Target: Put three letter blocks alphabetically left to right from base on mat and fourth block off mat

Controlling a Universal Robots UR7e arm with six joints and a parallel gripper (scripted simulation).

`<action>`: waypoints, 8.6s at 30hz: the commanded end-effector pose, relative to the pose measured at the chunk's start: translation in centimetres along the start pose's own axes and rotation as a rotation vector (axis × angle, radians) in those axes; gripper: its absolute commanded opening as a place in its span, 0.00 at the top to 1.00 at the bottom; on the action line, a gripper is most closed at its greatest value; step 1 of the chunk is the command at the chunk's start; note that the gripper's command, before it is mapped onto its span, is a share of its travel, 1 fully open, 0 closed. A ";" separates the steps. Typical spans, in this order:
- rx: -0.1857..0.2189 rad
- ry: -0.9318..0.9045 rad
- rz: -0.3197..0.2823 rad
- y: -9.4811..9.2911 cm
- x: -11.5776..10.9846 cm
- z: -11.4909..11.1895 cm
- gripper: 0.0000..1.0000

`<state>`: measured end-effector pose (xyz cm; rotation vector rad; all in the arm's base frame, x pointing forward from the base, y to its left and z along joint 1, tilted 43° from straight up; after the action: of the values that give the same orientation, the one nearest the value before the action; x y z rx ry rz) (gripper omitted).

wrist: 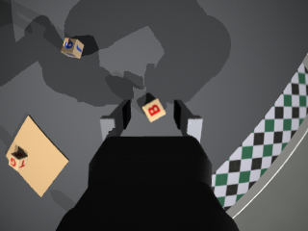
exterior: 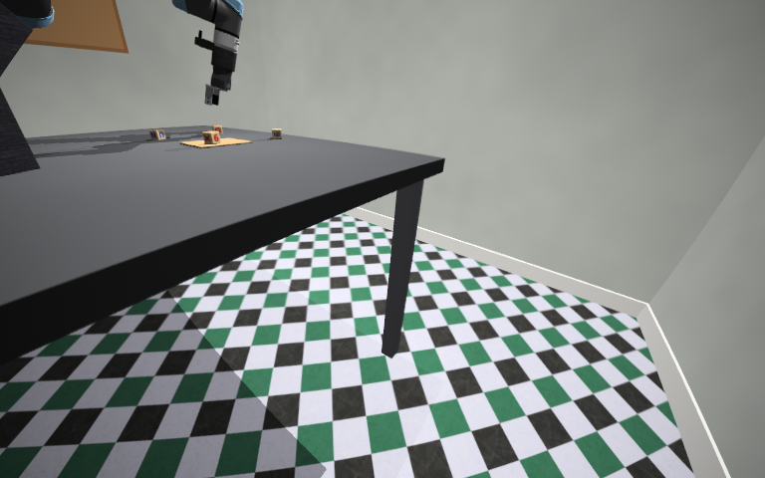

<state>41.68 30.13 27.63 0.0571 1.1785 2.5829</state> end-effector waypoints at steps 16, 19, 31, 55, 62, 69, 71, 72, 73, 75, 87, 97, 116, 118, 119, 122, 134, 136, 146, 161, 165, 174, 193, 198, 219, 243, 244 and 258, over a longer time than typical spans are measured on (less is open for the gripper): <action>-0.001 0.001 -0.001 0.0 0.0 0.0 0.00; -0.001 0.001 -0.001 0.0 0.1 0.0 0.00; 0.001 0.001 0.000 -0.3 4.3 -3.7 0.00; 0.000 0.001 -0.001 -3.5 15.2 -12.9 0.00; 0.000 0.001 -0.001 -3.5 15.2 -12.9 0.00; 0.000 0.001 -0.001 -3.5 15.2 -12.9 0.00; 0.000 0.001 -0.001 -3.5 15.2 -12.9 0.00; 0.000 0.001 -0.001 -3.5 15.2 -12.9 0.00; 0.000 0.001 -0.001 -3.5 15.2 -12.9 0.00; 0.000 0.001 -0.001 -3.5 15.2 -12.9 0.00; 0.000 0.001 -0.001 -3.5 15.2 -12.9 0.00; 0.000 0.001 -0.001 -3.5 15.2 -12.9 0.00; 0.005 0.001 0.000 -2.1 10.5 -12.3 0.00; 0.007 0.001 0.000 -1.6 8.7 -12.1 0.00; 0.008 0.001 0.000 -1.3 7.7 -12.1 0.00; 0.010 0.001 0.001 -0.3 4.3 -12.1 0.00; 0.011 0.001 0.001 3.5 -8.8 -14.6 0.00; 0.009 0.001 0.001 4.2 -11.1 -15.4 0.00; 0.003 0.001 0.000 6.2 -18.0 -18.8 0.00; 0.000 0.001 -0.001 6.9 -20.3 -20.2 0.00; 0.000 0.001 -0.001 6.9 -20.3 -20.2 0.00; 0.000 0.001 -0.001 6.9 -20.3 -20.2 0.00; 0.000 0.001 -0.001 6.9 -20.3 -20.2 0.00; 0.000 0.001 -0.001 6.9 -20.3 -20.2 0.00; 0.007 0.000 -0.001 6.2 -14.3 -26.2 0.00; 0.000 0.001 -0.001 3.5 -3.6 -32.6 0.00; 0.000 0.001 -0.001 3.5 -3.6 -32.6 0.00; 0.000 0.001 -0.001 3.5 -3.6 -32.6 0.00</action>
<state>39.01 3.10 8.93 0.0568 1.1776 2.5836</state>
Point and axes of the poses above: the point where the finger pads meet when closed, its own y axis back along the fingers, its own z axis across the jaws, x = y × z, the point moved 2 cm from there along y, back along the fingers, and after that the axes turned 13 degrees about y, right-handed, at the moved point
